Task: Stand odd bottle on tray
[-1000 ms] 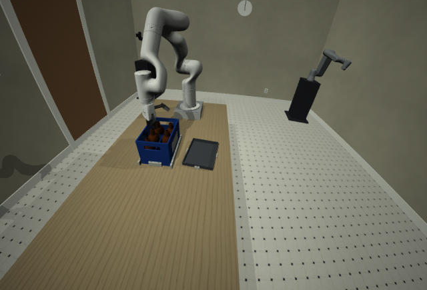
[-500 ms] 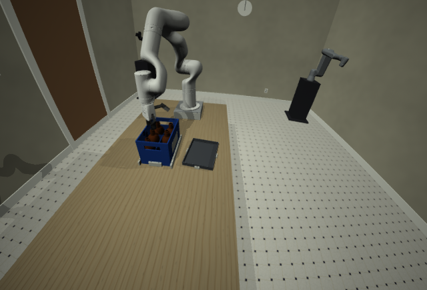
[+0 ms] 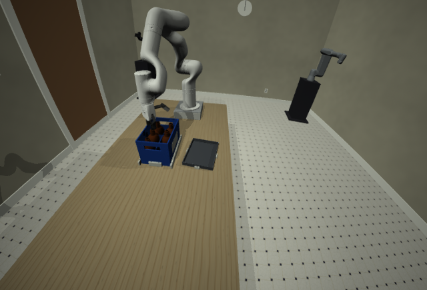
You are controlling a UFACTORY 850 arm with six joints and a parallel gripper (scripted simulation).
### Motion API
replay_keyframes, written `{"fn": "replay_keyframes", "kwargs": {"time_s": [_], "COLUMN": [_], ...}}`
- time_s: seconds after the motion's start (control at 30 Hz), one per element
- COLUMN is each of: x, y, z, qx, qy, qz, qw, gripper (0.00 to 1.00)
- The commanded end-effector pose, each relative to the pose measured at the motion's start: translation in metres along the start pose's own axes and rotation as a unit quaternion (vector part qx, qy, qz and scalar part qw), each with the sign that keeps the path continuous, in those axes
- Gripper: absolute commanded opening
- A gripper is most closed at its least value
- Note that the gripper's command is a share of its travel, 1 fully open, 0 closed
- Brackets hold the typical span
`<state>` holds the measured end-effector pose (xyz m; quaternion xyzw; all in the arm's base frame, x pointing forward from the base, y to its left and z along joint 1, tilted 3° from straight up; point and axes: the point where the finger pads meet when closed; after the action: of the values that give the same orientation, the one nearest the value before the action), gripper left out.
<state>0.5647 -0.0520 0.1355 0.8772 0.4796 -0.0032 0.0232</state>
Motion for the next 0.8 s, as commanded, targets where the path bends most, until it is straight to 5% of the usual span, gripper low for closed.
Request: {"fn": "replay_keyframes", "kwargs": {"time_s": [0.0, 0.77], "x": [0.0004, 0.0004], "y": [0.0008, 0.0008], "z": [-0.0009, 0.0079], "qx": [-0.001, -0.001], "qy": [0.001, 0.001], "qz": [0.000, 0.000], "qw": [1.000, 1.000], "gripper": [0.65, 0.65]}}
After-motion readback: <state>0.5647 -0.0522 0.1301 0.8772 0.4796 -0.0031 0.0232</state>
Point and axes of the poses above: the point where the finger pads meet when closed, its own z axis out along the fingers, its own x axis across the jaws, y = z × x, and after that the axes turned 3 degrees about -z, right-handed
